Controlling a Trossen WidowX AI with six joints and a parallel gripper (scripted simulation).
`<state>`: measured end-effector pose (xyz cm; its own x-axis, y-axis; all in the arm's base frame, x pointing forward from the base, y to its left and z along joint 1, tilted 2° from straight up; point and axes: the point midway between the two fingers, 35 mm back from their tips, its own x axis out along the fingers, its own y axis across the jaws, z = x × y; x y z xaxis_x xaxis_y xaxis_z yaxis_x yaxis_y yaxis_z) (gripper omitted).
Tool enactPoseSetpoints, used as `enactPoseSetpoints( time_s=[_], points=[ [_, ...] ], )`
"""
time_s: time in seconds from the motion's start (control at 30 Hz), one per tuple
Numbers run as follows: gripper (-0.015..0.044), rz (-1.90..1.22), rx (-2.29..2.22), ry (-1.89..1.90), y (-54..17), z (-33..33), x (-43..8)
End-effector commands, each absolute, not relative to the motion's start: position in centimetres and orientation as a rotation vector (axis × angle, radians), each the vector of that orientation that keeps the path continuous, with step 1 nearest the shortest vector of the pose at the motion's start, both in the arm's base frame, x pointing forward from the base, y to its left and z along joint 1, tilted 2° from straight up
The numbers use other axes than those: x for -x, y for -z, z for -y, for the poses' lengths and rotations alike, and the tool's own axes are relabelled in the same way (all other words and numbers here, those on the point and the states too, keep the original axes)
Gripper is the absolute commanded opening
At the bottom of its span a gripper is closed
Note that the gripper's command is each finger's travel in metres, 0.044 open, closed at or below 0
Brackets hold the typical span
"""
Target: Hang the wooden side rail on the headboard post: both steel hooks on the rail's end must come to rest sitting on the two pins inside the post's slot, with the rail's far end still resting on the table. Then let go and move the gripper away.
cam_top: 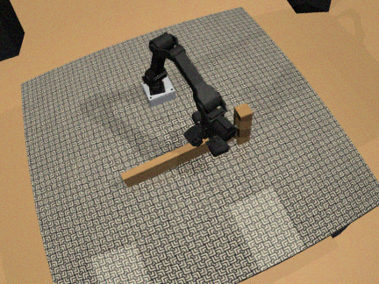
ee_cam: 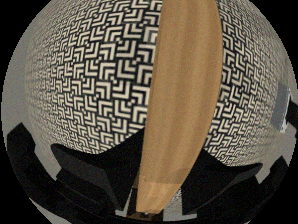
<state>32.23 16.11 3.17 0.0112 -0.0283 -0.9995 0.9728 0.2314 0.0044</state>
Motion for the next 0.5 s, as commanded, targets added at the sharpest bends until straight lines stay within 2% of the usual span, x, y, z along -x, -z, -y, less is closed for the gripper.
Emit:
enactPoseSetpoints(
  time_s=[0.0,0.47],
  points=[
    [0.0,-1.281,-1.029,1.04,-3.53,-16.34,-32.33],
    [0.0,-1.281,-1.029,1.039,-3.6,-16.48,-32.42]
  ],
)
